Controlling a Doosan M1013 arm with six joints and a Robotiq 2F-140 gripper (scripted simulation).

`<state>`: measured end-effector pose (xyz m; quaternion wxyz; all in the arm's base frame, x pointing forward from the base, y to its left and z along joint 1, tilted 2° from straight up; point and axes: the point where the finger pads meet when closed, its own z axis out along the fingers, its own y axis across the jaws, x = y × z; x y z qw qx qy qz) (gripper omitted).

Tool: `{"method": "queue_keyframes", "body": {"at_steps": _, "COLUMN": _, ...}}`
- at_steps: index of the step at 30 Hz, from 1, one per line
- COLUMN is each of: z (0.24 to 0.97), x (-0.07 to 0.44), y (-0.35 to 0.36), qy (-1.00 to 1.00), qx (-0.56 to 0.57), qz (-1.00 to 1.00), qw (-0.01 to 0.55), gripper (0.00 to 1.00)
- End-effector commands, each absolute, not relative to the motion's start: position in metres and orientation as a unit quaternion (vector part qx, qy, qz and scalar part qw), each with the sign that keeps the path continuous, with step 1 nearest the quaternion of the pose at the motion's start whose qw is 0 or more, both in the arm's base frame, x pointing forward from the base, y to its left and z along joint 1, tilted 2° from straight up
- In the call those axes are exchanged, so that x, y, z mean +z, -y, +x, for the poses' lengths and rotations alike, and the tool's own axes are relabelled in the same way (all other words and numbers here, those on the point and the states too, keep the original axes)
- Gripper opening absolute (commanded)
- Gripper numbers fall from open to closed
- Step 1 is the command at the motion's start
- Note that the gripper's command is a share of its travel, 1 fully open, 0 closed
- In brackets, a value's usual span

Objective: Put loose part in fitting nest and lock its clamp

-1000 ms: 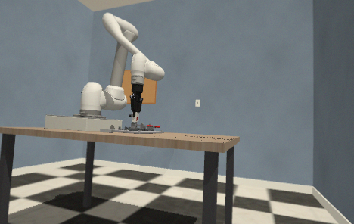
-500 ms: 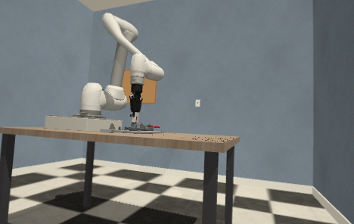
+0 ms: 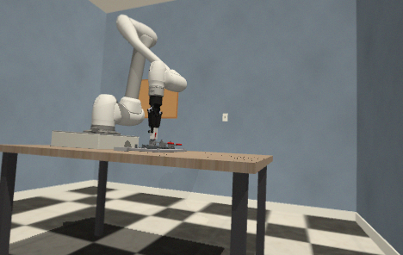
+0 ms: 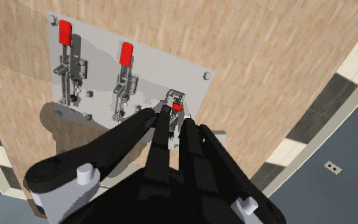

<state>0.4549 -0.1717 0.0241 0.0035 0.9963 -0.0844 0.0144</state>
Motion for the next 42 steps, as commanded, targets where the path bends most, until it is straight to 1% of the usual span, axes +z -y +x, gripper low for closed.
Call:
{"method": "queue_keyframes", "body": {"at_steps": 1, "z": 0.454, "x": 0.024, "y": 0.172, "qy": 0.084, "qx": 0.014, "qz": 0.996, "qw": 0.003, "gripper": 0.35}}
{"method": "queue_keyframes", "body": {"at_steps": 30, "z": 0.454, "x": 0.025, "y": 0.172, "qy": 0.084, "qx": 0.014, "qz": 0.996, "qw": 0.003, "gripper": 0.35}}
{"method": "queue_keyframes", "body": {"at_steps": 42, "z": 0.454, "x": 0.051, "y": 0.171, "qy": 0.084, "qx": 0.014, "qz": 0.996, "qw": 0.003, "gripper": 0.35}}
